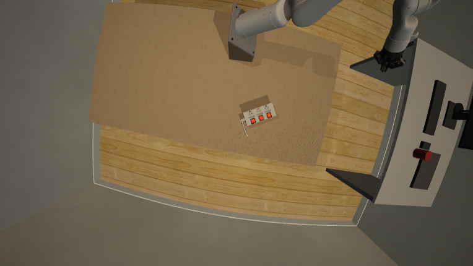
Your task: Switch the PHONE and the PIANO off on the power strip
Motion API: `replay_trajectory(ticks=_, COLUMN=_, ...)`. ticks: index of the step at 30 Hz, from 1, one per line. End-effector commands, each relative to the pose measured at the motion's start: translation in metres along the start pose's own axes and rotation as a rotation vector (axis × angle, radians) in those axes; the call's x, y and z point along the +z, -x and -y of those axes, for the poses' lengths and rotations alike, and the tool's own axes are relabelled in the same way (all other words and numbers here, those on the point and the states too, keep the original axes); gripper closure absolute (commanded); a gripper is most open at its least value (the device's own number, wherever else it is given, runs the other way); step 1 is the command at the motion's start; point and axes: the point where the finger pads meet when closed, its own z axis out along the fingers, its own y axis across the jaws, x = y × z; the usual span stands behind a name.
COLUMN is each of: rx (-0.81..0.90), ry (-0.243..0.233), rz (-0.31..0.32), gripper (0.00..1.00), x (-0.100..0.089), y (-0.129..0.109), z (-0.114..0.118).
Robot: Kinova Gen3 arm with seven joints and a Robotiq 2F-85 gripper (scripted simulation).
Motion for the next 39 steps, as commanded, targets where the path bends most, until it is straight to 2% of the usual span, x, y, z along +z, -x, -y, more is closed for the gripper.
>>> replay_trajectory(ticks=1, rx=0.003, ry=0.007, rz=0.001, gripper=1.00, x=0.000, y=0.003, z=-0.005)
replay_trajectory(ticks=10, rx=-0.004, ry=0.015, rz=0.003, gripper=1.00, x=0.001, y=0.008, z=-0.012)
replay_trajectory(ticks=11, rx=-0.010, ry=0.022, rz=0.006, gripper=1.00, x=0.002, y=0.015, z=-0.019)
replay_trajectory(ticks=17, rx=-0.010, ry=0.022, rz=0.006, gripper=1.00, x=0.002, y=0.015, z=-0.019)
replay_trajectory(ticks=18, rx=-0.017, ry=0.029, rz=0.008, gripper=1.00, x=0.003, y=0.021, z=-0.027)
replay_trajectory(ticks=23, rx=-0.017, ry=0.029, rz=0.008, gripper=1.00, x=0.003, y=0.021, z=-0.027)
replay_trajectory(ticks=24, rx=-0.024, ry=0.036, rz=0.011, gripper=1.00, x=0.004, y=0.028, z=-0.034)
replay_trajectory(ticks=38, rx=-0.031, ry=0.043, rz=0.015, gripper=1.00, x=0.005, y=0.036, z=-0.041)
replay_trajectory(ticks=39, rx=-0.038, ry=0.049, rz=0.019, gripper=1.00, x=0.005, y=0.044, z=-0.048)
